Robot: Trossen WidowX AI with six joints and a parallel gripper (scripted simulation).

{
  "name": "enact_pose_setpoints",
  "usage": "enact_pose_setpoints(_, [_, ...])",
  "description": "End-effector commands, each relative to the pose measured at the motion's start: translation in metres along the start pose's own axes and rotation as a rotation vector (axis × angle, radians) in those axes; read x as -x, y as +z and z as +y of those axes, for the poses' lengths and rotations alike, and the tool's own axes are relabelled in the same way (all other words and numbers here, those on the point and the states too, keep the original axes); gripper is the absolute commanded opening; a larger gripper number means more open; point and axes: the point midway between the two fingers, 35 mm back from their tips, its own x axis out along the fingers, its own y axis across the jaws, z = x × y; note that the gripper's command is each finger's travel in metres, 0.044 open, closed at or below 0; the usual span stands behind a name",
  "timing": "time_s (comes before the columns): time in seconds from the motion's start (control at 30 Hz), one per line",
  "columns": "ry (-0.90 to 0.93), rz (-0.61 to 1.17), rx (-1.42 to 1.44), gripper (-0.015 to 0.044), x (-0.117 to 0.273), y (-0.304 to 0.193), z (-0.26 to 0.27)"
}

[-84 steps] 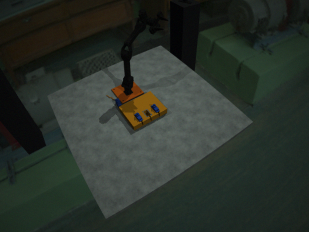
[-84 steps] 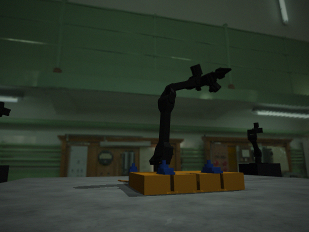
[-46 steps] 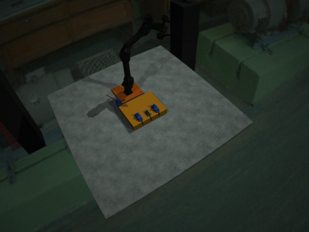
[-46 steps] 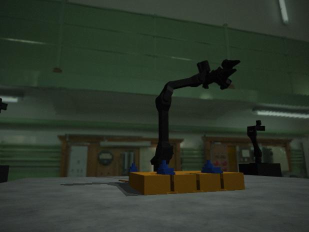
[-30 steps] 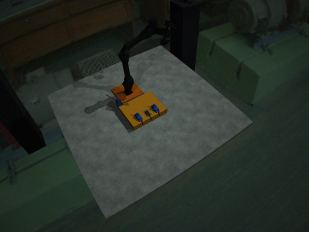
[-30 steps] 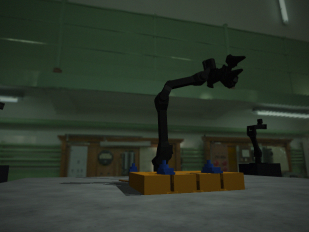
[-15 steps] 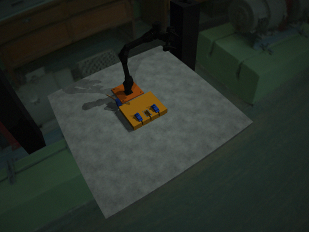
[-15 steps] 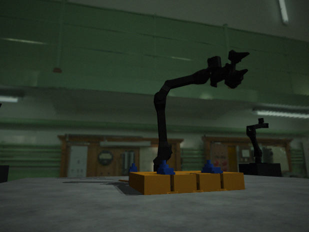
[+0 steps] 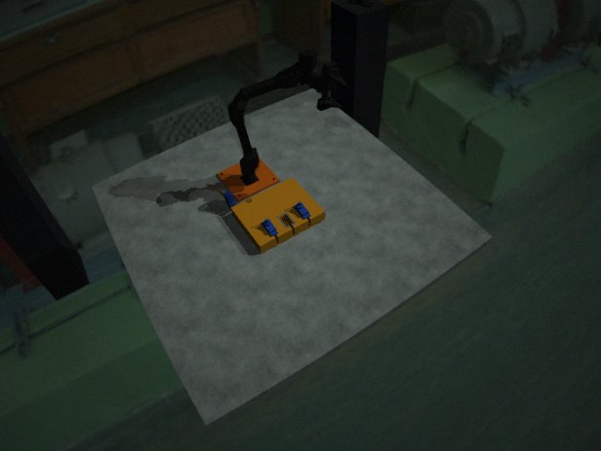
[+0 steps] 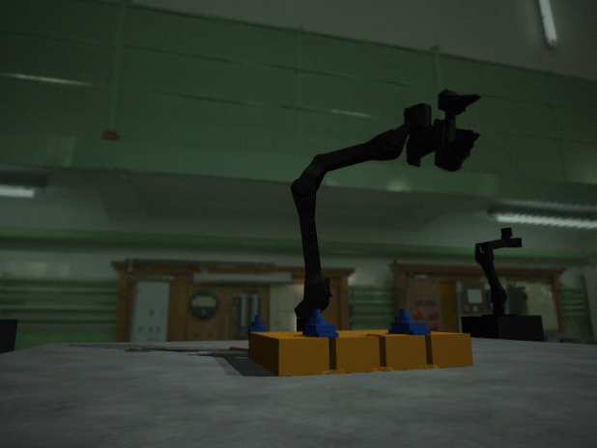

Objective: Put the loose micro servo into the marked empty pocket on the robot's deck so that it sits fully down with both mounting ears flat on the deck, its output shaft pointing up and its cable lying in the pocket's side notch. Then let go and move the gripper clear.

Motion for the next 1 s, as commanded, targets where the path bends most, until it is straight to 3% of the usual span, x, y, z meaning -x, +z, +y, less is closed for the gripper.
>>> enact_pose_setpoints(0.0, [0.012,0.014,-0.037,0.044,-0.005,-0.009,0.006])
enact_pose_setpoints(0.97, [0.152,0.227,-0.487,0.044,-0.06,-0.099,0.077])
